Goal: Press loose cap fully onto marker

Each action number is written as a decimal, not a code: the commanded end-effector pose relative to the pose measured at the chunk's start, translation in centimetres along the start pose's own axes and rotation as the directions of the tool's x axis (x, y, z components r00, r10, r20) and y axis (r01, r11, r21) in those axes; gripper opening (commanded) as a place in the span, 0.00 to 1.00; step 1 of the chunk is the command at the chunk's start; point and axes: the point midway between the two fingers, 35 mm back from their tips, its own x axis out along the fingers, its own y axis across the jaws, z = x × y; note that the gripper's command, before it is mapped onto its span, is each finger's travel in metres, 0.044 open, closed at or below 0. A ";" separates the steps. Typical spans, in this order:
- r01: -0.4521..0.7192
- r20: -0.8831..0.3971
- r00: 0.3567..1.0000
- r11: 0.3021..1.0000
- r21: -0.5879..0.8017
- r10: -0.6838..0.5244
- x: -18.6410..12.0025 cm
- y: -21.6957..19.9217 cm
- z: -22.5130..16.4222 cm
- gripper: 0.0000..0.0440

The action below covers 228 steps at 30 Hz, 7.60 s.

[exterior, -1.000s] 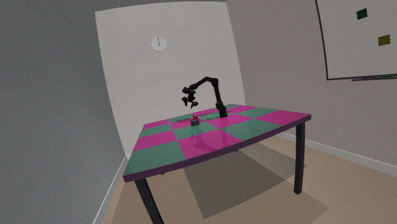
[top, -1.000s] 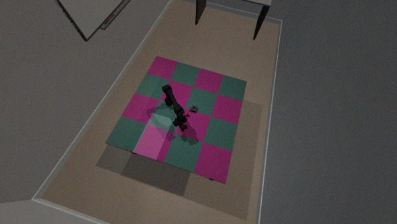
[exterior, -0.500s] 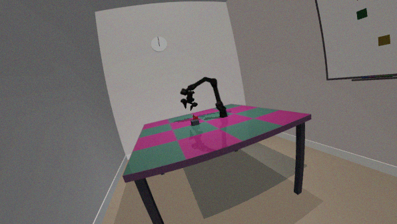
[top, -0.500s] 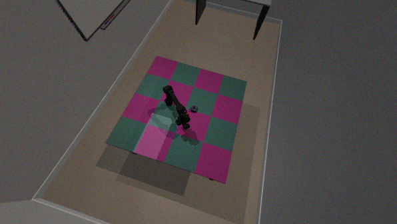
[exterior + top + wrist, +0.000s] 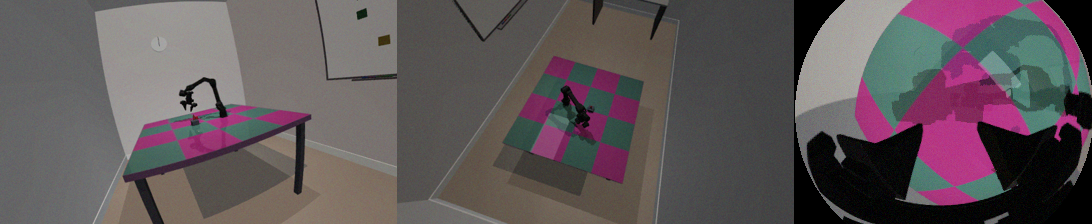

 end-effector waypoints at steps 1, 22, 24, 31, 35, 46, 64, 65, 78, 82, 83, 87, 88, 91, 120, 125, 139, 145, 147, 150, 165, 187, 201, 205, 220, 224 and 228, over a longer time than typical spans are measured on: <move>0.020 -0.013 1.000 1.000 0.003 -0.020 -0.1 -0.3 -0.7 0.72; 0.179 -0.072 0.981 0.983 -0.037 -0.181 -0.5 -3.8 -4.6 0.73; 0.193 -0.076 0.978 0.980 -0.044 -0.196 -0.6 -4.1 -4.9 0.73; 0.243 -0.086 0.965 0.968 -0.069 -0.248 -0.8 -5.4 -6.1 0.73; 0.269 -0.088 0.957 0.959 -0.086 -0.276 -0.9 -6.2 -6.7 0.73; 0.339 -0.076 0.933 0.930 -0.141 -0.351 -1.1 -8.3 -7.9 0.73; 0.425 -0.029 0.896 0.872 -0.242 -0.444 -0.4 -11.6 -8.3 0.69; 0.428 -0.027 0.894 0.869 -0.248 -0.448 -0.3 -11.7 -8.3 0.69; 0.460 -0.007 0.872 0.826 -0.325 -0.489 2.1 -13.7 -8.3 0.62; 0.462 0.001 0.870 0.815 -0.349 -0.493 2.8 -14.2 -8.3 0.61; 0.461 0.003 0.870 0.813 -0.355 -0.492 2.9 -14.3 -8.3 0.60; 0.455 0.012 0.874 0.807 -0.376 -0.487 3.3 -14.5 -8.2 0.54; 0.451 0.013 0.875 0.807 -0.381 -0.483 3.3 -14.5 -8.2 0.50; 0.436 0.014 0.883 0.809 -0.394 -0.469 3.0 -14.2 -8.2 0.32; 0.234 -0.090 0.946 0.848 -0.476 -0.311 -5.7 -10.9 -13.9 0.15; 0.228 -0.099 0.945 0.843 -0.487 -0.312 -6.9 -11.4 -15.3 0.14; 0.248 -0.087 0.937 0.819 -0.517 -0.339 -9.1 -13.3 -17.7 0.08; 0.276 -0.065 0.930 0.805 -0.525 -0.361 -8.5 -14.0 -17.8 0.07; 0.284 -0.058 0.928 0.801 -0.526 -0.367 -8.3 -14.2 -17.8 0.06; 0.295 -0.050 0.926 0.797 -0.528 -0.375 -7.8 -14.4 -17.8 0.06; 0.346 -0.014 0.904 0.752 -0.562 -0.426 -4.3 -15.9 -17.7 0.03; 0.346 0.008 0.900 0.706 -0.618 -0.435 -1.9 -16.9 -17.5 0.07; 0.349 0.017 0.898 0.689 -0.635 -0.439 -1.6 -17.2 -17.3 0.16; 0.342 0.021 0.901 0.681 -0.648 -0.433 -1.4 -17.1 -17.1 0.17; 0.335 0.025 0.904 0.670 -0.663 -0.428 -1.2 -17.1 -17.0 0.21; 0.335 0.026 0.904 0.668 -0.664 -0.427 -1.2 -17.1 -17.0 0.22; 0.334 0.026 0.904 0.667 -0.666 -0.427 -1.1 -17.1 -17.0 0.24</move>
